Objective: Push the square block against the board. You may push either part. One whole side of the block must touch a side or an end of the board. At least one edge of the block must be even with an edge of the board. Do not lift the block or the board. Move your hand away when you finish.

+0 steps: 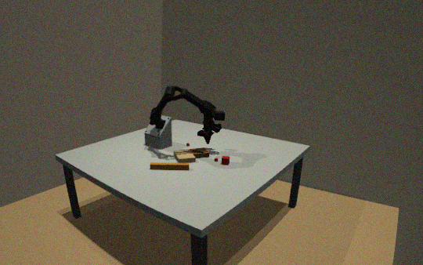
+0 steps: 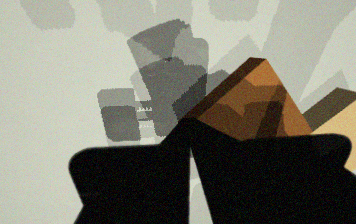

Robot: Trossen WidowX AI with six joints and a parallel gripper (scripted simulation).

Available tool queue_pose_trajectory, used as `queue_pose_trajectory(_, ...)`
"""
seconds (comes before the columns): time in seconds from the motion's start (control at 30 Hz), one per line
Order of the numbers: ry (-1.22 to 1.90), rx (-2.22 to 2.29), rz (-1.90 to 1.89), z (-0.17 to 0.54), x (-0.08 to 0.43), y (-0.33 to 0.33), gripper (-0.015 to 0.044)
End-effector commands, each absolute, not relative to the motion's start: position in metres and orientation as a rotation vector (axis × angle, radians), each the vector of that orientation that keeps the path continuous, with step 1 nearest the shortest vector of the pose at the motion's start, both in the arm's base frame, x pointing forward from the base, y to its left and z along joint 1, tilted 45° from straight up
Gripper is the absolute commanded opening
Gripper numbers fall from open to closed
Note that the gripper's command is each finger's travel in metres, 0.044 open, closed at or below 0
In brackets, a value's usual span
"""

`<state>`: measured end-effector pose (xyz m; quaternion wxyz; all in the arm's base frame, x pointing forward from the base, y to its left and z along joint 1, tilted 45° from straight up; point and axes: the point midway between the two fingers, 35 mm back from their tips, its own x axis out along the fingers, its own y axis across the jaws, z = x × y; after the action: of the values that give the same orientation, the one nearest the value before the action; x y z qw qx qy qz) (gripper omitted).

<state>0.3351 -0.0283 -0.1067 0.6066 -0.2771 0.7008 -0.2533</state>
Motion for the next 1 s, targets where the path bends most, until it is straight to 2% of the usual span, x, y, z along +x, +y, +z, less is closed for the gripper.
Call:
queue_pose_trajectory(0.0,1.555,-0.513,-0.707,-0.102,0.322,-0.029,0.0)
queue_pose_trajectory(0.97,1.094,0.148,-1.287,-0.086,0.249,-0.035,0.0)
